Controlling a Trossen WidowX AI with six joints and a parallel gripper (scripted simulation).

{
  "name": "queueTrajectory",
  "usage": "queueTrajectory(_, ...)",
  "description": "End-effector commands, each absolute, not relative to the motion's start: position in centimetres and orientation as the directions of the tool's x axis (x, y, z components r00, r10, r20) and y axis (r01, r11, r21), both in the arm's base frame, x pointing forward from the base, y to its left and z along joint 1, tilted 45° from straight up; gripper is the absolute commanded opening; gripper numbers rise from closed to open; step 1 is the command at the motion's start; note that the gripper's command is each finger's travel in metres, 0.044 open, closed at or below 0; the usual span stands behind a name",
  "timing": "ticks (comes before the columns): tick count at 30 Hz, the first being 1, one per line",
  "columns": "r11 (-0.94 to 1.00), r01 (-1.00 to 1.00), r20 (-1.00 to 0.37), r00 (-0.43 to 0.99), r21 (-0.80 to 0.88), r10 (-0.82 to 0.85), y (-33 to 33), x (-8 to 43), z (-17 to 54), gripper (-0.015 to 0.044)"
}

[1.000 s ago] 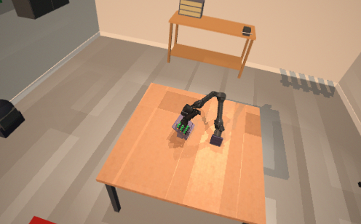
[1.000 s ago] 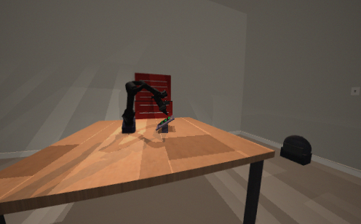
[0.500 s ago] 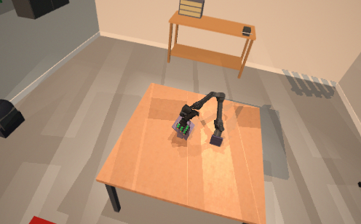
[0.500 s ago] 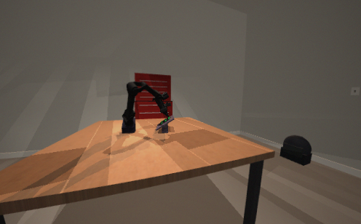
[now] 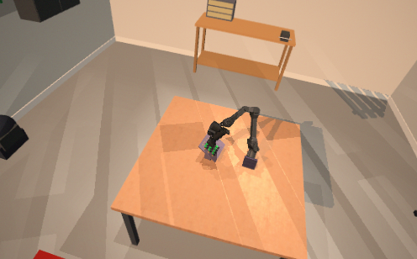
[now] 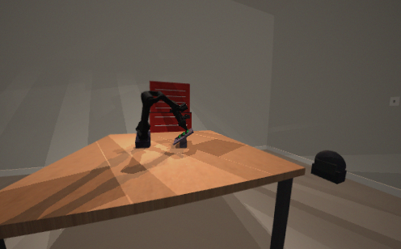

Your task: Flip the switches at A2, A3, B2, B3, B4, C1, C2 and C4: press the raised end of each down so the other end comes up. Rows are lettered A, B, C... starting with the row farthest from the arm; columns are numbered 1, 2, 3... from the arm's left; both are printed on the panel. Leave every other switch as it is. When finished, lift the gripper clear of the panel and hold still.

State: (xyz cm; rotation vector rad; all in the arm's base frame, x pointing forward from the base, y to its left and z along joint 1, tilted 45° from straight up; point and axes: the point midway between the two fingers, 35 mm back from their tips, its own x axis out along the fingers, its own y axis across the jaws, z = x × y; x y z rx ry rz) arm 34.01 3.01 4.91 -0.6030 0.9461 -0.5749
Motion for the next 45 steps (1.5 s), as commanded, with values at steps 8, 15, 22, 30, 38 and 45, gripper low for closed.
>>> queueTrajectory(8,0.699,0.179,-0.567,0.463,-0.693,-0.681,3.01,34.02,4.78,0.0)
queueTrajectory(15,0.699,0.179,-0.567,0.463,-0.693,-0.681,2.95,34.07,4.73,0.0)
queueTrajectory(22,0.699,0.179,-0.567,0.463,-0.693,-0.681,2.88,34.11,4.68,0.0)
queueTrajectory(30,0.699,0.179,-0.567,0.463,-0.693,-0.681,2.81,34.17,4.62,0.0)
queueTrajectory(38,0.699,0.179,-0.567,0.463,-0.693,-0.681,2.74,34.22,4.56,0.0)
queueTrajectory(45,0.699,0.179,-0.567,0.463,-0.693,-0.681,2.67,34.26,4.51,0.0)
